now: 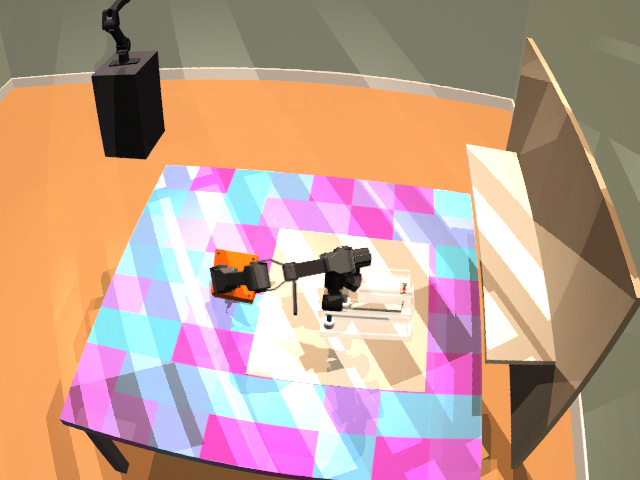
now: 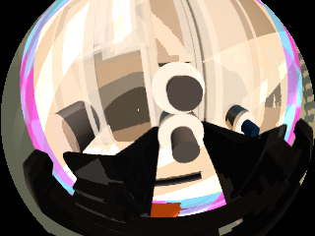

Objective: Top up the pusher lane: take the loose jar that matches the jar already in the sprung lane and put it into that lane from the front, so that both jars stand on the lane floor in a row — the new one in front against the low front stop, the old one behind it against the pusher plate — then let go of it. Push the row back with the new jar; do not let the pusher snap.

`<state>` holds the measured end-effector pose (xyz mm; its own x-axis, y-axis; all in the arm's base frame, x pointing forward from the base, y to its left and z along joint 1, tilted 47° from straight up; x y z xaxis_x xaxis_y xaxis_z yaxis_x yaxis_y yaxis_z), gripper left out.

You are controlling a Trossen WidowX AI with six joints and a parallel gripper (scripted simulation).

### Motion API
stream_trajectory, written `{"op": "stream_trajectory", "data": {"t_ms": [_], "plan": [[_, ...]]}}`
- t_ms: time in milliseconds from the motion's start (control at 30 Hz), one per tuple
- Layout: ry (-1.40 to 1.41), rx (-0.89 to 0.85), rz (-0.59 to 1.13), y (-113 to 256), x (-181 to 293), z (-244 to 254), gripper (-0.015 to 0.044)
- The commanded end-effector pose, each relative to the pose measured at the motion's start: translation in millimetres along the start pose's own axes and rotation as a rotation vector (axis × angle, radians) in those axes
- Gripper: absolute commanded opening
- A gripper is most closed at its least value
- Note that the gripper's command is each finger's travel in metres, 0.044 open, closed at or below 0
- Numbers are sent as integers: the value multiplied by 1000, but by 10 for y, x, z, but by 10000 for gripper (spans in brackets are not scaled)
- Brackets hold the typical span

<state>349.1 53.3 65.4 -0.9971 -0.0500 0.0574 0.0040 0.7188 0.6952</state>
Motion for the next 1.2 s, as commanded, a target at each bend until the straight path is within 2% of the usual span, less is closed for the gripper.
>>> {"op": "stream_trajectory", "data": {"t_ms": [0, 1167], "plan": [[-8, 9, -10, 0, -5, -16, 0], [-7, 9, -9, -3, 74, 2, 0]]}}
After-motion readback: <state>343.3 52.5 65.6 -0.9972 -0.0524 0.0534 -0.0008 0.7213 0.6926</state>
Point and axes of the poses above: the point midway between the two fingers, 35 mm back from their tips, its own y axis back along the fingers, its own z axis across the jaws, x = y × z, the point moved 8 cm from there along y, back along the fingers
